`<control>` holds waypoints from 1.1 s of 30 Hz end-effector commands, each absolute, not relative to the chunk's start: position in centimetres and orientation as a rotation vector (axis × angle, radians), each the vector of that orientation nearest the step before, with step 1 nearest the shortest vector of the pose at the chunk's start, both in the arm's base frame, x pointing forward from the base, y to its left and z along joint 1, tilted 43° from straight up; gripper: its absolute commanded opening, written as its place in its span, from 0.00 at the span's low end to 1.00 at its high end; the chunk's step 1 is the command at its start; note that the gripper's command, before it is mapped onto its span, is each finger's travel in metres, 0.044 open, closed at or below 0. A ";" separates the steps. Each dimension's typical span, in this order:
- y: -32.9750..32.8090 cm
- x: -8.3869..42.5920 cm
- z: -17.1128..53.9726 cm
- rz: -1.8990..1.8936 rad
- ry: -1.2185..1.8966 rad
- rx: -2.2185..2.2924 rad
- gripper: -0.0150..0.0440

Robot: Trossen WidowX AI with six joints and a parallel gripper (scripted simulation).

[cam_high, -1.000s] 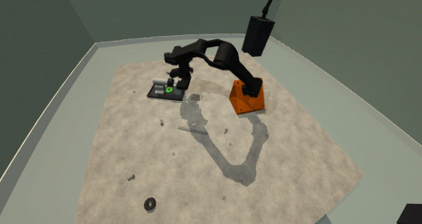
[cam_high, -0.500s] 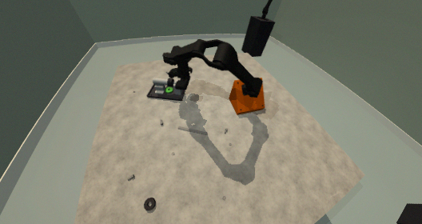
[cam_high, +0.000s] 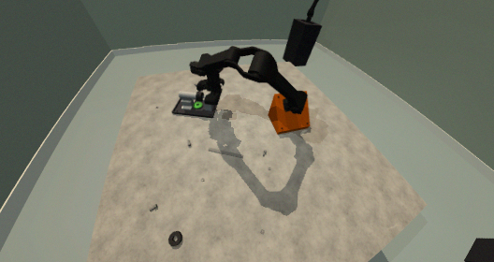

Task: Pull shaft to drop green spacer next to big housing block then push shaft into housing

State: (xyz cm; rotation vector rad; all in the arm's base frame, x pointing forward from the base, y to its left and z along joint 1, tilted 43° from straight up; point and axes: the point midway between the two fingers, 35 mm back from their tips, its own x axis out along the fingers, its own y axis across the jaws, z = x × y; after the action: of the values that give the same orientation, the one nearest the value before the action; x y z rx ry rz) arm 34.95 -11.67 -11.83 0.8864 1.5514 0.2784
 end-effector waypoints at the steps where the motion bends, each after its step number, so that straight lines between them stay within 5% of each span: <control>1: -11.8 35.3 -11.8 0.275 1.541 0.886 0.25; 33: -12.0 35.8 -11.9 0.275 1.541 0.886 0.25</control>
State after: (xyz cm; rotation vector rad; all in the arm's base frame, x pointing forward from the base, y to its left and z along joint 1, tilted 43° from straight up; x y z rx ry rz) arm 35.40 -11.82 -11.93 0.8878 1.5525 0.2789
